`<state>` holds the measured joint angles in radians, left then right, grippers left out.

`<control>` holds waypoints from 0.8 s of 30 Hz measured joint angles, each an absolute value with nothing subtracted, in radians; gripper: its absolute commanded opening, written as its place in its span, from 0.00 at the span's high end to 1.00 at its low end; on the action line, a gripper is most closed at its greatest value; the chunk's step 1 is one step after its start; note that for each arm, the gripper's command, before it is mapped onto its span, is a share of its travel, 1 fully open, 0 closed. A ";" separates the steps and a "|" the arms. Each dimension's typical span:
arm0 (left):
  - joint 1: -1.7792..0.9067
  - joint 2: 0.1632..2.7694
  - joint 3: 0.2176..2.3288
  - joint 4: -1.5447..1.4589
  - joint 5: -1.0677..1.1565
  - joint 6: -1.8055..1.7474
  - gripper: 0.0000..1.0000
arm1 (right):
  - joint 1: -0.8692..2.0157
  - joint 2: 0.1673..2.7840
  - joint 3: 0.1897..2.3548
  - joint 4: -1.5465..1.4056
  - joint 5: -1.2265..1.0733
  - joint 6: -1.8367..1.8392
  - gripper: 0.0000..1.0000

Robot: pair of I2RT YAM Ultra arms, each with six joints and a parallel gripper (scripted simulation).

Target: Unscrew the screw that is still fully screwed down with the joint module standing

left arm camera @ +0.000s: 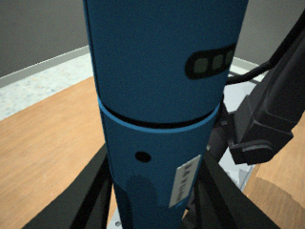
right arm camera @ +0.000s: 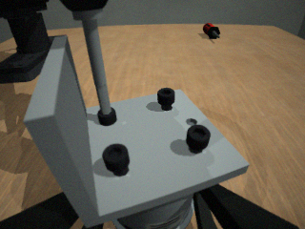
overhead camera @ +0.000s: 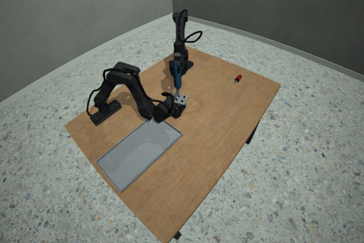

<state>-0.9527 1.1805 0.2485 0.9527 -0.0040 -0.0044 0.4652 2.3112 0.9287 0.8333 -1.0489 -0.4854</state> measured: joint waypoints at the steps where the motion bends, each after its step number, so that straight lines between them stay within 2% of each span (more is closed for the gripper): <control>1: -0.953 1.180 0.249 0.953 -0.004 -0.004 0.58 | 0.465 2.311 0.929 0.833 -1.049 -0.485 0.41; 24: -0.953 1.188 0.245 0.967 -0.004 -0.004 0.58 | 0.465 2.311 0.929 0.834 -1.049 -0.485 0.41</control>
